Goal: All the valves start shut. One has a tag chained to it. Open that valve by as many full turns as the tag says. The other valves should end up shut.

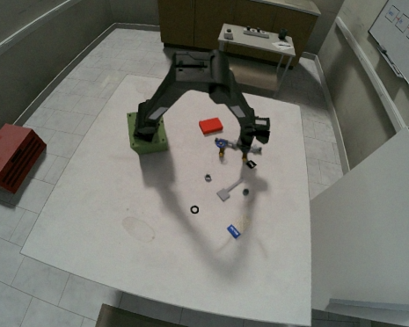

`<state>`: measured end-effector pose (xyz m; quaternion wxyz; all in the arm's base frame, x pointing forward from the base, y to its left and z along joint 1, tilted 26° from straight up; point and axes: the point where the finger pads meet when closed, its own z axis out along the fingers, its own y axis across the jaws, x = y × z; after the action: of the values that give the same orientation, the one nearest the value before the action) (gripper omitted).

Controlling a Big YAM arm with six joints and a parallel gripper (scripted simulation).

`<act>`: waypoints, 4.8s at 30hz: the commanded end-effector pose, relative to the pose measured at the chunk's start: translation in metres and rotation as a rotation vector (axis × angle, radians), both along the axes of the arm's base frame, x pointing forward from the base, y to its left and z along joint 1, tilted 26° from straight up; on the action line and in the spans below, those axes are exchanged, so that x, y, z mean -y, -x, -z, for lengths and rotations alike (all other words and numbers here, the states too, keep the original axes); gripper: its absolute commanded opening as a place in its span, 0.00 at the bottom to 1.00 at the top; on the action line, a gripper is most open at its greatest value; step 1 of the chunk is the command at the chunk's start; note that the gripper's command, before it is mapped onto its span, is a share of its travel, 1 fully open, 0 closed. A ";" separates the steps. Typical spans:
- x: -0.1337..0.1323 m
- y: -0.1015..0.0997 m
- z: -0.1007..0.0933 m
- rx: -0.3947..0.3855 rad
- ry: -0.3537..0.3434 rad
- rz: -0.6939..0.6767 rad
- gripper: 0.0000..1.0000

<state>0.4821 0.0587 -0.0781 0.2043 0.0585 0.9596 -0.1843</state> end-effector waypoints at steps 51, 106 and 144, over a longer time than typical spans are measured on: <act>0.001 -0.014 0.002 -0.618 0.630 -1.406 0.00; 0.001 -0.014 0.002 -0.519 0.532 -1.188 1.00; 0.002 -0.013 0.001 0.295 -0.268 0.576 1.00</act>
<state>0.4938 0.0627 -0.0747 0.2582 0.2432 0.9264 -0.1265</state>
